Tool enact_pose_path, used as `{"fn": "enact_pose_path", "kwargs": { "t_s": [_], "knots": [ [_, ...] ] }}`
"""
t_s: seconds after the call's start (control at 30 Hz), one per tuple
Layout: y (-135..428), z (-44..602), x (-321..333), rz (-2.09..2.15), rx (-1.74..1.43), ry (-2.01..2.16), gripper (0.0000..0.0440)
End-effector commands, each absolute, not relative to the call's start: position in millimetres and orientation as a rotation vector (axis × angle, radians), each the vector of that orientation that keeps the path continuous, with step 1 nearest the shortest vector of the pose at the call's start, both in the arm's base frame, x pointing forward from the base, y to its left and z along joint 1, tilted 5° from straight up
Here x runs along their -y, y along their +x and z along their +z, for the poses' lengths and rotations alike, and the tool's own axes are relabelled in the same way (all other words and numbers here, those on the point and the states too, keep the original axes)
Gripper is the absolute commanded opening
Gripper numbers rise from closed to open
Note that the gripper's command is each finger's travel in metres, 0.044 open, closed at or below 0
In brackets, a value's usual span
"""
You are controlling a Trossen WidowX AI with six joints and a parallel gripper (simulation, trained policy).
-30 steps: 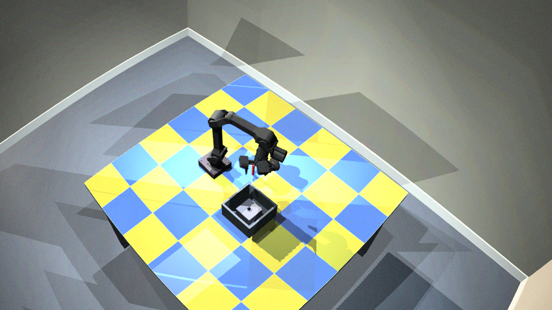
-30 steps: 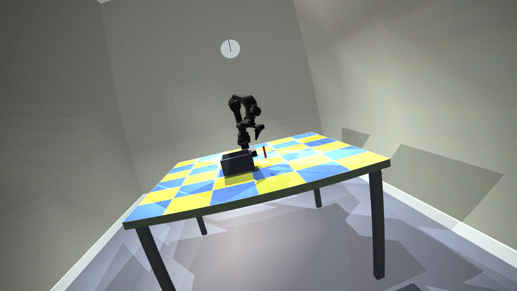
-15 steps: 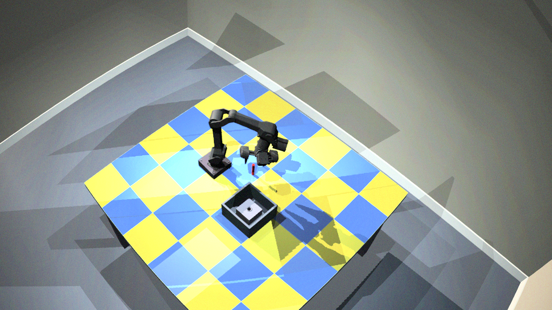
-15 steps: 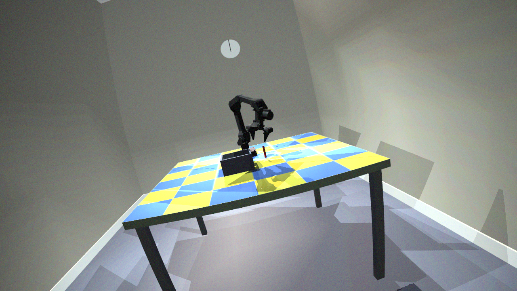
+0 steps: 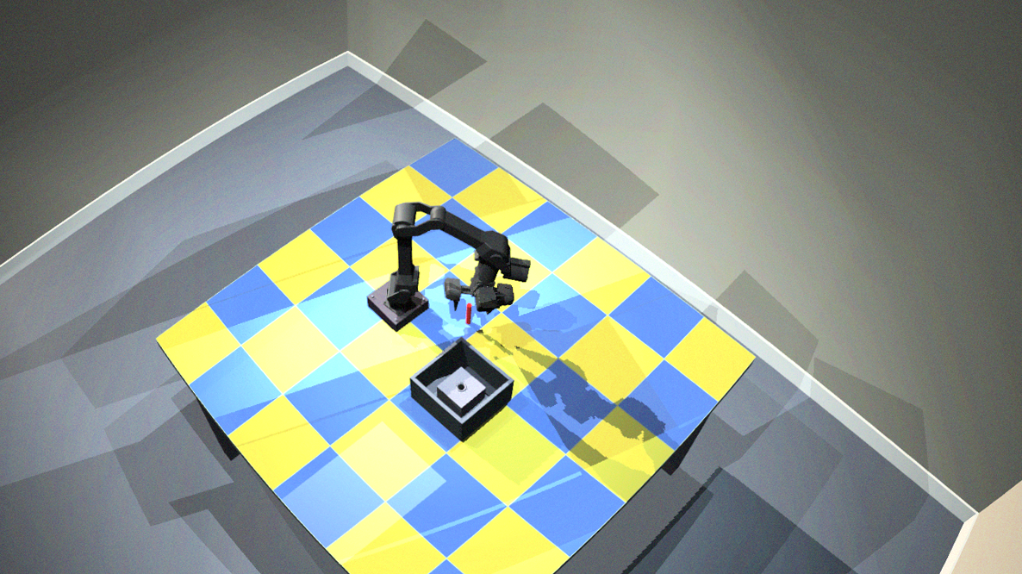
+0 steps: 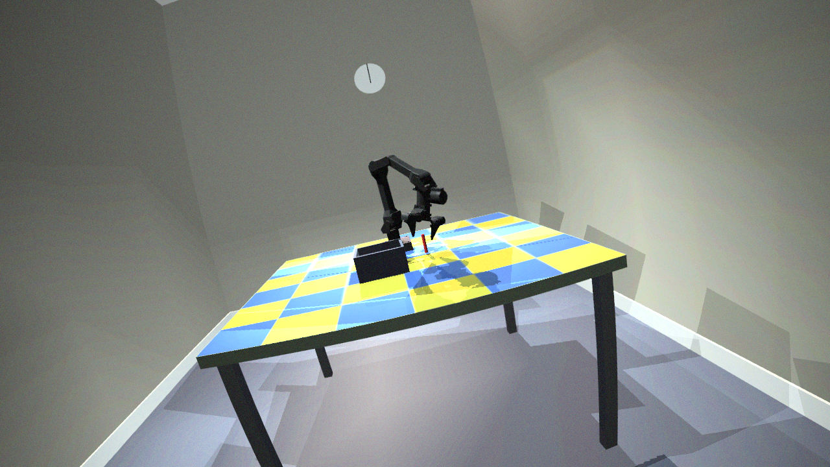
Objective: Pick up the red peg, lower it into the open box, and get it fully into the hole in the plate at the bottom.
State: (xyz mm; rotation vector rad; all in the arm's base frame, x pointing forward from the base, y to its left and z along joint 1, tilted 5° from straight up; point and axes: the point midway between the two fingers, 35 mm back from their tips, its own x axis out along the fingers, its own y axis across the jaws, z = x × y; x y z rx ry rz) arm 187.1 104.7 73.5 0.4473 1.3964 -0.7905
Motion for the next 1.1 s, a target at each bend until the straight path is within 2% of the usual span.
{"fn": "enact_pose_path", "kwargs": {
  "t_s": [0.0, 0.17, 0.23, 0.77, 1.07],
  "knots": [
    [186, 57, -105, -0.79, -1.383, 0.431, 0.044],
    [186, 37, -103, -0.774, -1.37, 0.417, 0.0437],
    [185, 31, -102, -0.772, -1.375, 0.407, 0.0413],
    [169, 12, -91, -0.828, -1.443, 0.334, 0.0007],
    [181, 49, -78, -0.815, -1.361, 0.28, 0.0]
  ]
}}
